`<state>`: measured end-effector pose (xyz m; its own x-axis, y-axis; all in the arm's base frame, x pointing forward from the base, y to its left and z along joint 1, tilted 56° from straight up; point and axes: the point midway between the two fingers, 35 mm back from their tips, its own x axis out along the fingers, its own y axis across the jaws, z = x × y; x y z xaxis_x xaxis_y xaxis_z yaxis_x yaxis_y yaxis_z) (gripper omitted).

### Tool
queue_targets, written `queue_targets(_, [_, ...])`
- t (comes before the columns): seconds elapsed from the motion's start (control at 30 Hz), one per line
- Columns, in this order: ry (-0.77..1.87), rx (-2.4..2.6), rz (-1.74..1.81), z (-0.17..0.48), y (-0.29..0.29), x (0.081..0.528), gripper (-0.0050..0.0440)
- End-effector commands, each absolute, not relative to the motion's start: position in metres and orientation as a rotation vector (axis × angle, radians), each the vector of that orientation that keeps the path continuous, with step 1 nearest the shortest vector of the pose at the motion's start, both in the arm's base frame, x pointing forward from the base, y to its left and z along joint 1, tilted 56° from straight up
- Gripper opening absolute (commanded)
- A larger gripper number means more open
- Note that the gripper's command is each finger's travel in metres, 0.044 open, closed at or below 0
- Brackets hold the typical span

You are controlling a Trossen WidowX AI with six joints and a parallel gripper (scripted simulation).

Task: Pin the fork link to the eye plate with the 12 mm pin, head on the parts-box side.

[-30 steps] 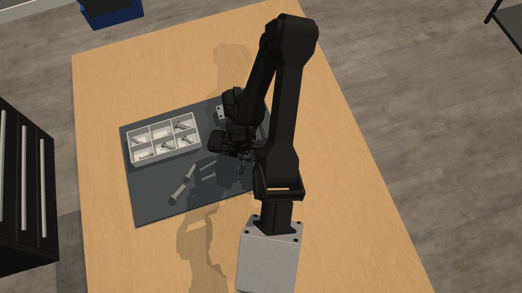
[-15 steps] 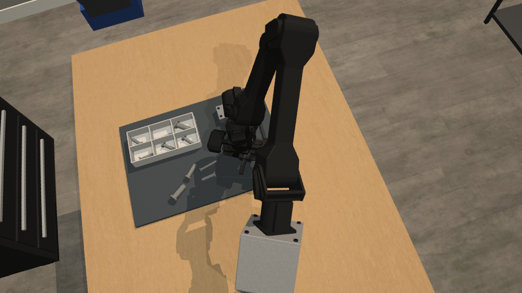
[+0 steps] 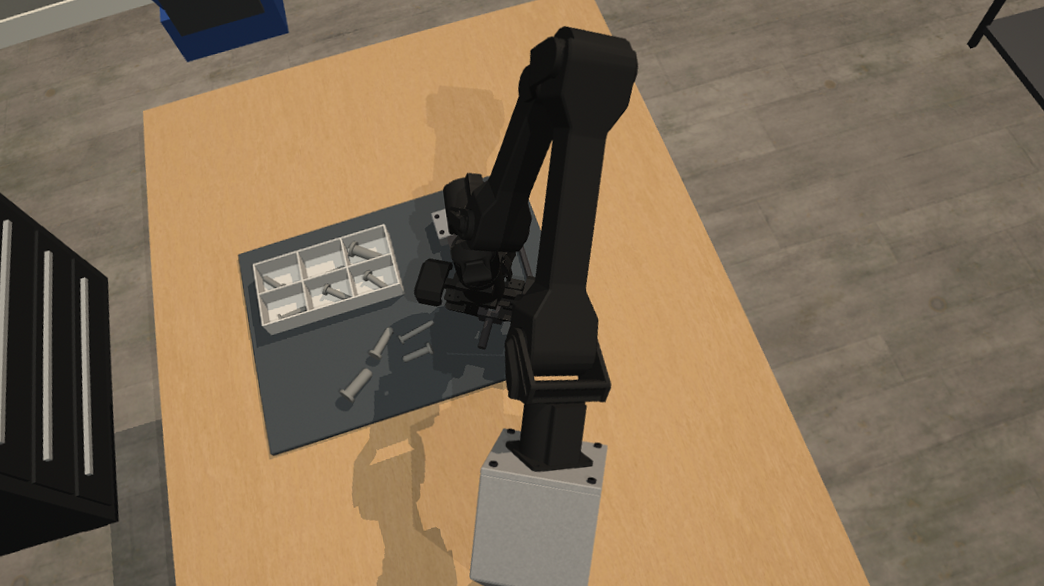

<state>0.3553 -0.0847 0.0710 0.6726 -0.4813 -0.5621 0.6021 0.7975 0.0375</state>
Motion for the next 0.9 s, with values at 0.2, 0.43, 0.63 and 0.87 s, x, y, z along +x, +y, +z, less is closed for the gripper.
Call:
queue_targets(0.2, [0.559, 0.23, -0.615, 0.0726, -0.0858, 0.3568, -0.005])
queue_targets(0.43, [0.55, 0.232, -0.614, 0.0761, -0.0851, 0.3562, -0.005])
queue_targets(0.63, [0.545, 0.234, -0.614, 0.0787, -0.0838, 0.3548, -0.005])
queue_targets(0.87, [0.547, 0.233, -0.615, 0.0802, -0.0813, 0.3512, -0.005])
